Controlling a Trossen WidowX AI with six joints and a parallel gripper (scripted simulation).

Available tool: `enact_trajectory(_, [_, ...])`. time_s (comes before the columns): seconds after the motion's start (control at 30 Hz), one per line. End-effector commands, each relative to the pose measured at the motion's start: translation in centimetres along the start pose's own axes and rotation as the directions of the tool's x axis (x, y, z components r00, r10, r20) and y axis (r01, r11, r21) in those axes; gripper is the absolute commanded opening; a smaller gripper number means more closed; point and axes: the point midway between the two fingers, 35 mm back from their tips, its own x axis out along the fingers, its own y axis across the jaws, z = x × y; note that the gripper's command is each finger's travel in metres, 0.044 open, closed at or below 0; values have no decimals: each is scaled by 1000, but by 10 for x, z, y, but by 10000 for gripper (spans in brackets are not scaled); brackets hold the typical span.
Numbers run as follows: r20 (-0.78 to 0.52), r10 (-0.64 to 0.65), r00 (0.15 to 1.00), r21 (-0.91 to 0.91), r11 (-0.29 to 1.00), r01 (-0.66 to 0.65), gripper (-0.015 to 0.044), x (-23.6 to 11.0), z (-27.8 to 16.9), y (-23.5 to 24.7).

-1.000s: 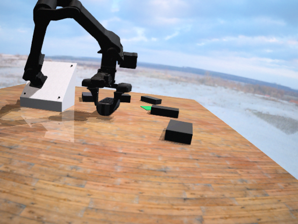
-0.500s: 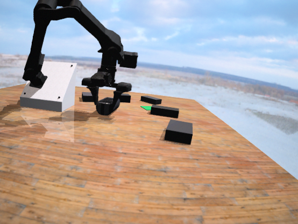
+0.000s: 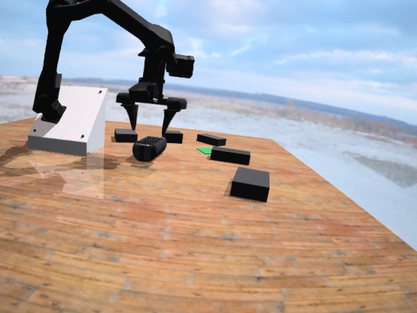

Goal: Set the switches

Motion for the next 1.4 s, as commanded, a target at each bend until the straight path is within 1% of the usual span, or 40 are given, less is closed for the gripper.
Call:
enact_trajectory(0.0, [0, -20, 1000, -1, 1000, 20, 335, 0, -1, 4])
enact_trajectory(0.43, [14, -209, 978, -53, 976, 210, 0, 15, -7, 40])
enact_trajectory(0.63, [20, -286, 958, -71, 955, 287, 0, 23, -8, 52])
enact_trajectory(0.83, [20, -288, 957, -71, 955, 289, 0, 25, -8, 52])
enact_trajectory(1.37, [21, -288, 958, -71, 955, 288, 0, 51, -8, 54])
